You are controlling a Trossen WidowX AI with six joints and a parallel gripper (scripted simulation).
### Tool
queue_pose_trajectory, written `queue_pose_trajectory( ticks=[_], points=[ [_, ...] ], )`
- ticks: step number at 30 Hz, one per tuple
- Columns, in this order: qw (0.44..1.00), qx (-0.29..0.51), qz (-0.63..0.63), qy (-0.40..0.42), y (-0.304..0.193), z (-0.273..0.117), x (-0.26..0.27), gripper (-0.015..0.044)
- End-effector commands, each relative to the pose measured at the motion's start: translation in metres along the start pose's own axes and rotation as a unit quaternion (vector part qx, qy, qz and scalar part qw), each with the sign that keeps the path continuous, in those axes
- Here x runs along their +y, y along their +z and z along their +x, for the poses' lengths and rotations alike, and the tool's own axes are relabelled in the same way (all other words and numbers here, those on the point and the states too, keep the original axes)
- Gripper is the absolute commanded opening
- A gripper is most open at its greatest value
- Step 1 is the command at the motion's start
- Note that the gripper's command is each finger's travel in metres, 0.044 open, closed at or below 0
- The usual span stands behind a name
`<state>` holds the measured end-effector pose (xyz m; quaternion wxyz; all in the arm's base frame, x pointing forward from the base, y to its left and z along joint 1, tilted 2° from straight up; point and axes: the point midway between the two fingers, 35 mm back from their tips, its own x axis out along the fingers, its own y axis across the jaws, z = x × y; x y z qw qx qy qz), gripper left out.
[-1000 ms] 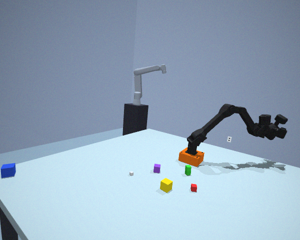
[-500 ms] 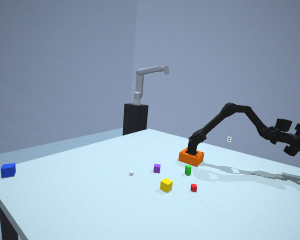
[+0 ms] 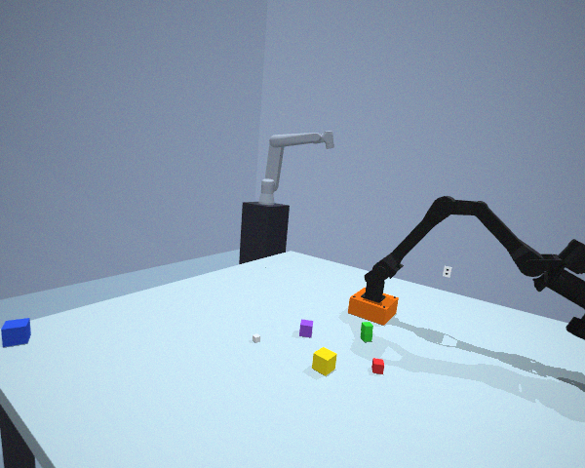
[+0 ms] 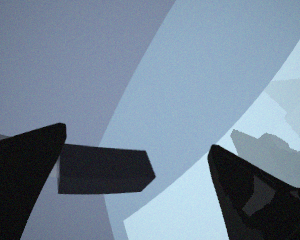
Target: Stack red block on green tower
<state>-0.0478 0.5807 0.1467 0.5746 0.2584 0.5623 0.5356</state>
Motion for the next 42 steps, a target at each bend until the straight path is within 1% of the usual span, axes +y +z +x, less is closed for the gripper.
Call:
queue_pose_trajectory(
  ticks=[1,6,11,16,21,26,32,37,42],
  points=[
    [0.997,-0.037,-0.03,-0.064,0.053,-0.021,-0.036,0.044],
    [0.987,-0.065,-0.056,-0.14,0.106,-0.052,-0.078,0.044],
    [0.971,-0.08,-0.074,-0.215,0.15,-0.091,-0.121,0.044],
    [0.951,-0.082,-0.084,-0.288,0.184,-0.138,-0.161,0.044],
    [0.928,-0.072,-0.087,-0.354,0.208,-0.189,-0.199,0.044],
    [0.906,-0.051,-0.084,-0.413,0.221,-0.243,-0.232,0.044],
    [0.879,-0.014,-0.07,-0.471,0.223,-0.309,-0.266,0.044],
    [0.86,0.026,-0.053,-0.508,0.214,-0.363,-0.289,0.044],
    [0.843,0.072,-0.03,-0.532,0.192,-0.414,-0.304,0.044]
  ],
)
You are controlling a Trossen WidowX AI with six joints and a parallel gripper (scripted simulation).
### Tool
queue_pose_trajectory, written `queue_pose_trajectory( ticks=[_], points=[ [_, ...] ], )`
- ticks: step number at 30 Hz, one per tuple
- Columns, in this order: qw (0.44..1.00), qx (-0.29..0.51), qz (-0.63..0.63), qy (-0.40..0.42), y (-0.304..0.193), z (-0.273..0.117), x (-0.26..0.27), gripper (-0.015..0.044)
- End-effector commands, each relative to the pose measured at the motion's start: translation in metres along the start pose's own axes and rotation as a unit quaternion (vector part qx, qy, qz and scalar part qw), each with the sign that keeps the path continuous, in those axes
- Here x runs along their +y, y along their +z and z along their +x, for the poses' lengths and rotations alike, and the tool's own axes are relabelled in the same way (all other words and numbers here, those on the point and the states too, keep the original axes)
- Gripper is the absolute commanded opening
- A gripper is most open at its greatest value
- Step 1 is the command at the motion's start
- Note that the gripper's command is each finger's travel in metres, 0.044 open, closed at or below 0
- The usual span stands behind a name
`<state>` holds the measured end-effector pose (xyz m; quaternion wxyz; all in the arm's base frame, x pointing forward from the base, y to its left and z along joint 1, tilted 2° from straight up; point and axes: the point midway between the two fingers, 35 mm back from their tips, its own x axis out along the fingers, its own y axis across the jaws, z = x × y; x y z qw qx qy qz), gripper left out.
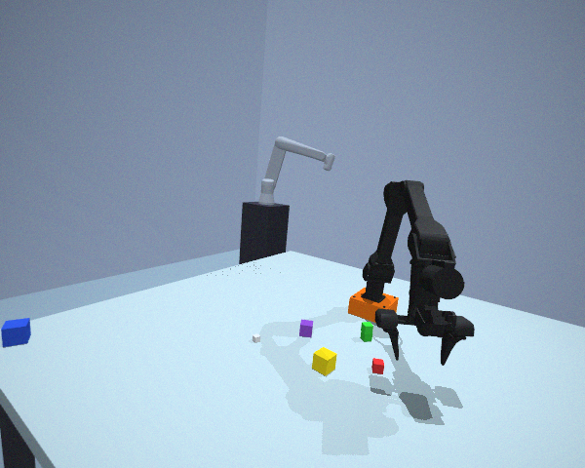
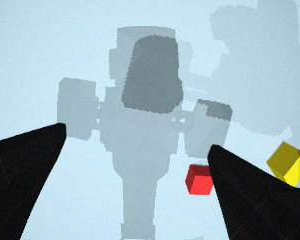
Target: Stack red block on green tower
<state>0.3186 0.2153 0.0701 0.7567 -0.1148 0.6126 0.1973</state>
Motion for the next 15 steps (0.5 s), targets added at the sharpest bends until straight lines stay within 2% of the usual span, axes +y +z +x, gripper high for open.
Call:
queue_pose_trajectory(
  ticks=[1,5,15],
  points=[
    [0.999,0.047,-0.006,-0.022,-0.027,-0.011,-0.043,0.044],
    [0.996,0.084,-0.008,-0.03,-0.049,-0.019,-0.069,0.044],
    [0.996,0.085,-0.008,-0.03,-0.051,-0.009,-0.071,0.044]
  ],
)
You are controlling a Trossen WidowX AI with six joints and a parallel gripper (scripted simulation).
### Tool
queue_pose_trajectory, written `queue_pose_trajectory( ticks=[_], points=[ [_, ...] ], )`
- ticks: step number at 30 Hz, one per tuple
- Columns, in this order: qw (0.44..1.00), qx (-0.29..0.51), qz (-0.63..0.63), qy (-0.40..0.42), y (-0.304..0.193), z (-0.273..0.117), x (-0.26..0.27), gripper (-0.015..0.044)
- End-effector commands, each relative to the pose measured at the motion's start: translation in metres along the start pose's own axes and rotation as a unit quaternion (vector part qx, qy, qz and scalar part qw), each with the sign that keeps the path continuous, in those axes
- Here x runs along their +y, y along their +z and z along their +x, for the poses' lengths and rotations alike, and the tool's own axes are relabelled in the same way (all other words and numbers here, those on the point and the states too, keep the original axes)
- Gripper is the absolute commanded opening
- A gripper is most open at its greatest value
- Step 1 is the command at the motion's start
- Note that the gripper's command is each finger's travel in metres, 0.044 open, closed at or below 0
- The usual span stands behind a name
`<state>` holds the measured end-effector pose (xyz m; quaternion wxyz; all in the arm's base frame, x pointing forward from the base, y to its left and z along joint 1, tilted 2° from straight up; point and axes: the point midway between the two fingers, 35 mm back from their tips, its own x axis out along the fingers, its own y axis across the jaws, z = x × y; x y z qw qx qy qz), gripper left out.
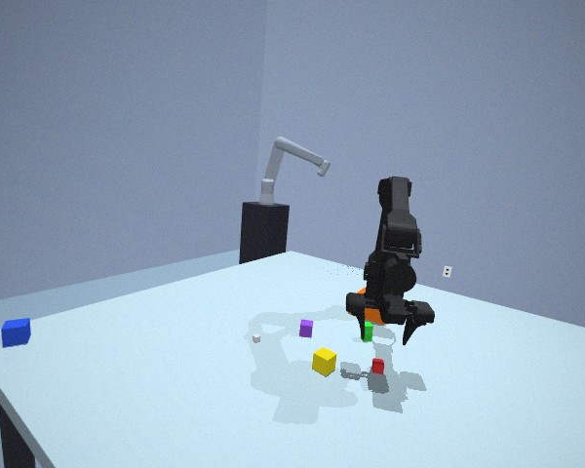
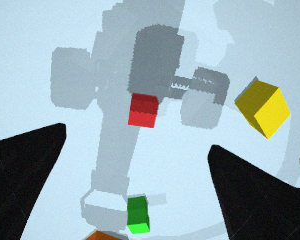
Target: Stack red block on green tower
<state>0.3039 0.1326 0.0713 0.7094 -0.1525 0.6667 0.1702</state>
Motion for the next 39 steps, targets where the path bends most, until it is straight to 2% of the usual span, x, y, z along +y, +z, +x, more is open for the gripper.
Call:
queue_pose_trajectory(
  ticks=[1,5,39],
  points=[
    [1.0,0.005,-0.001,-0.003,-0.003,0.014,-0.003,0.044],
    [1.0,0.005,-0.001,-0.003,-0.002,0.037,-0.003,0.044],
    [1.0,0.005,-0.001,-0.002,-0.002,0.069,-0.003,0.044]
  ],
)
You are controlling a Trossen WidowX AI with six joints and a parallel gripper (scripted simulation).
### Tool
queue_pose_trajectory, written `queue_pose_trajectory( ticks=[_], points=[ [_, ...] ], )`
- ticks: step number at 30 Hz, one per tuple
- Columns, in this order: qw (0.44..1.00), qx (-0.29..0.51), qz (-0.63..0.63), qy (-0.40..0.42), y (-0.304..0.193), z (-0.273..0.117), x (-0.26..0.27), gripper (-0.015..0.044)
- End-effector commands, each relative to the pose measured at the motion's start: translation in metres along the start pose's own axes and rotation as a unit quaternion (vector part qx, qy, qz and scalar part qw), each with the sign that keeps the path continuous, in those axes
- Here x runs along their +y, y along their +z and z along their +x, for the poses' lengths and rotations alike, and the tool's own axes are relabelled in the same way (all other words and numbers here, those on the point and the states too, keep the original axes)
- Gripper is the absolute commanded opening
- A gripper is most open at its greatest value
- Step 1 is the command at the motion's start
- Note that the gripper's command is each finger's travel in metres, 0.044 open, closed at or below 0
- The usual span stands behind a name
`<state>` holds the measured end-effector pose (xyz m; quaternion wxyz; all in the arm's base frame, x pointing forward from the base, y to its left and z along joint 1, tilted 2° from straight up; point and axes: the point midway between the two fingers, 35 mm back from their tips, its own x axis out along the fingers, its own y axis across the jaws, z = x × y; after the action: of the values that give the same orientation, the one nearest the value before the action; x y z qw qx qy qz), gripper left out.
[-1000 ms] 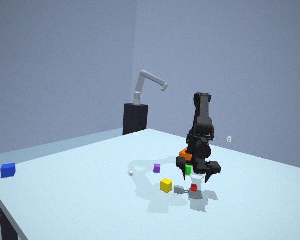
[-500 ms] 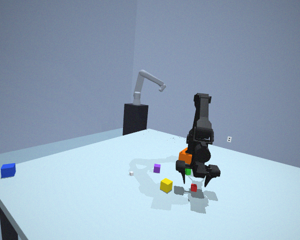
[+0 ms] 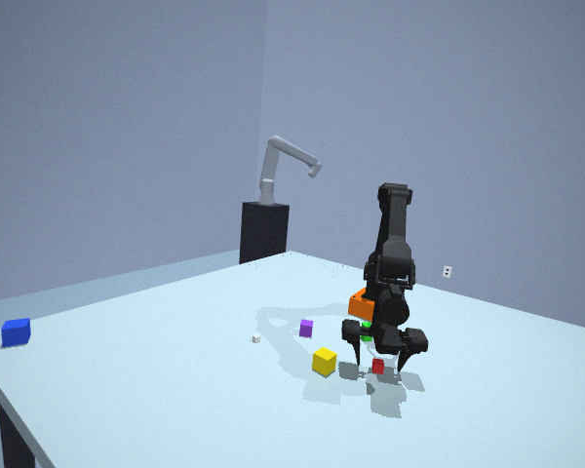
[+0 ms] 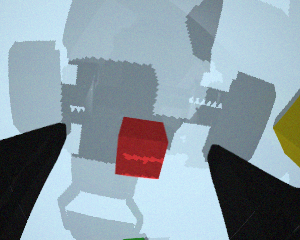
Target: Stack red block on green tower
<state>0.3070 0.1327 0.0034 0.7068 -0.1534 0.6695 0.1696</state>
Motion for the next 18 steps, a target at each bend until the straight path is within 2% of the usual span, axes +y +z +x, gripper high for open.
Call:
queue_pose_trajectory(
  ticks=[1,10,18],
  points=[
    [1.0,0.001,-0.001,-0.002,-0.0008,0.0016,-0.0006,0.044],
    [1.0,0.001,-0.001,-0.002,-0.0009,0.0011,-0.0005,0.044],
    [1.0,0.001,-0.001,-0.002,-0.0009,0.0011,-0.0005,0.023]
  ],
)
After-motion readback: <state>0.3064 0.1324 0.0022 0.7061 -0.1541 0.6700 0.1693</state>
